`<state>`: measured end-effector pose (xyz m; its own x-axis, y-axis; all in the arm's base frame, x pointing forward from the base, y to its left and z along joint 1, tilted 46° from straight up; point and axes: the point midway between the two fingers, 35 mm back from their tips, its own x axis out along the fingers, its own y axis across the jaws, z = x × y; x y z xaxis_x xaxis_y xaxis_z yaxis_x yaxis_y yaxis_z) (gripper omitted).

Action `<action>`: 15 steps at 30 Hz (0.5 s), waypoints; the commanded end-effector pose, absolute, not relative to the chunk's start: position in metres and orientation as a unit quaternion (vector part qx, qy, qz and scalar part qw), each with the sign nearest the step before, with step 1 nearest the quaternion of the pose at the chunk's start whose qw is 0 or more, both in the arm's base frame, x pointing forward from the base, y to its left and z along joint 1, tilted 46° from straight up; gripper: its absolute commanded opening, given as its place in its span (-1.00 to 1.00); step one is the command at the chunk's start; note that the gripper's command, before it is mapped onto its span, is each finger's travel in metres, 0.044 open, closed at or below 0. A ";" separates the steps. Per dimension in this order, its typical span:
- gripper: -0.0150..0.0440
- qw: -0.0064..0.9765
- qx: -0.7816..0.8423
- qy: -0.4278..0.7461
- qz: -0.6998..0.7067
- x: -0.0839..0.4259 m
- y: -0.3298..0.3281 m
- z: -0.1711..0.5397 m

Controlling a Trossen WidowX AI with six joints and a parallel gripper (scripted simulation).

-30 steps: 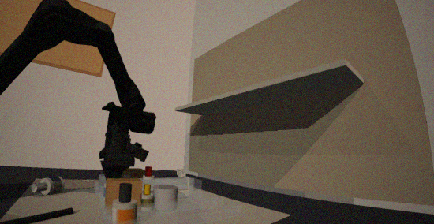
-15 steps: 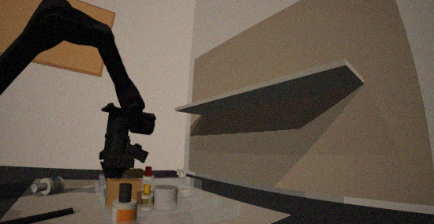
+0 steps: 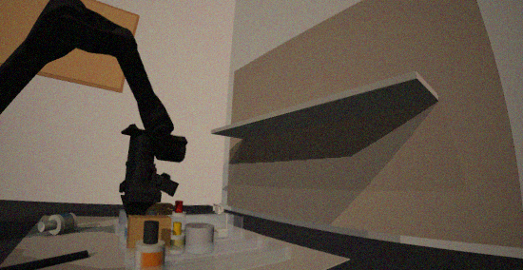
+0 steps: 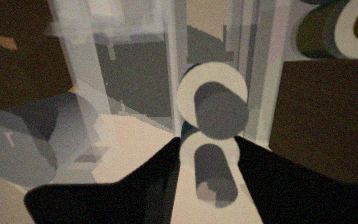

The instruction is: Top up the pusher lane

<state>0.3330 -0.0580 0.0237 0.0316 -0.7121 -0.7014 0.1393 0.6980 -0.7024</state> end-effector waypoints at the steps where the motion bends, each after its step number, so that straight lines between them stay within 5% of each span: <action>1: -0.49 0.682 -0.233 0.617 -0.317 0.334 -0.059 0.025; 15: -0.49 0.682 -0.233 0.617 -0.317 0.331 -0.059 0.025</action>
<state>0.3304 -0.0580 0.0234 0.0310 -0.7126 -0.7009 0.1367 0.6976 -0.7033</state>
